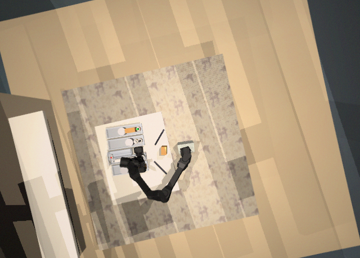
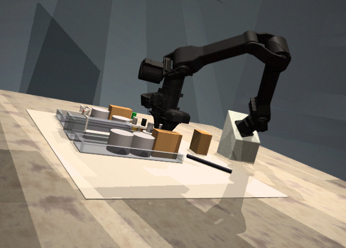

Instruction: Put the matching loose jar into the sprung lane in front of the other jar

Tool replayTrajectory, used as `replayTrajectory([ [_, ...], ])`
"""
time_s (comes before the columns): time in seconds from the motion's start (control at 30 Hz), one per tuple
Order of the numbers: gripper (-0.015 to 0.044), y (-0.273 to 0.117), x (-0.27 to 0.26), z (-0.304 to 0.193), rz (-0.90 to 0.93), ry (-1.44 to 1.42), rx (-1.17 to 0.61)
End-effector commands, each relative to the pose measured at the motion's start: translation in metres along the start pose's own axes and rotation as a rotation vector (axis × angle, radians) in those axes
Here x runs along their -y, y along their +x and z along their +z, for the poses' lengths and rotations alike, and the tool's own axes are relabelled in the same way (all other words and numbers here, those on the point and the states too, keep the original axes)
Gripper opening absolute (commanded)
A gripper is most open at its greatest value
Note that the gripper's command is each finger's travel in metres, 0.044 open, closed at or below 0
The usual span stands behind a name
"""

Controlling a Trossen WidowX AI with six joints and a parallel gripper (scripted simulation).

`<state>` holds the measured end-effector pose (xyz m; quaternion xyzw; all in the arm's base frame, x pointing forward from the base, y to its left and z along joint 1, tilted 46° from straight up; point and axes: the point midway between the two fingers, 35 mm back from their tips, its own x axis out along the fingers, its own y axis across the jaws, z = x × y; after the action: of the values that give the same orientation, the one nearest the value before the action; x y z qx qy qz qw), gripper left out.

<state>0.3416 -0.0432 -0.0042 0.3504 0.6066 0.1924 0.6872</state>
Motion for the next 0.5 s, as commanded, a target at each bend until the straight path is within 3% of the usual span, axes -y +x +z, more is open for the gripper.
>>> replayTrajectory([
  [0.0,0.0,0.0001,-0.0017,0.001,0.008,-0.008,0.008],
  [0.47,0.0,0.0001,0.0003,-0.0031,0.008,-0.007,0.008],
])
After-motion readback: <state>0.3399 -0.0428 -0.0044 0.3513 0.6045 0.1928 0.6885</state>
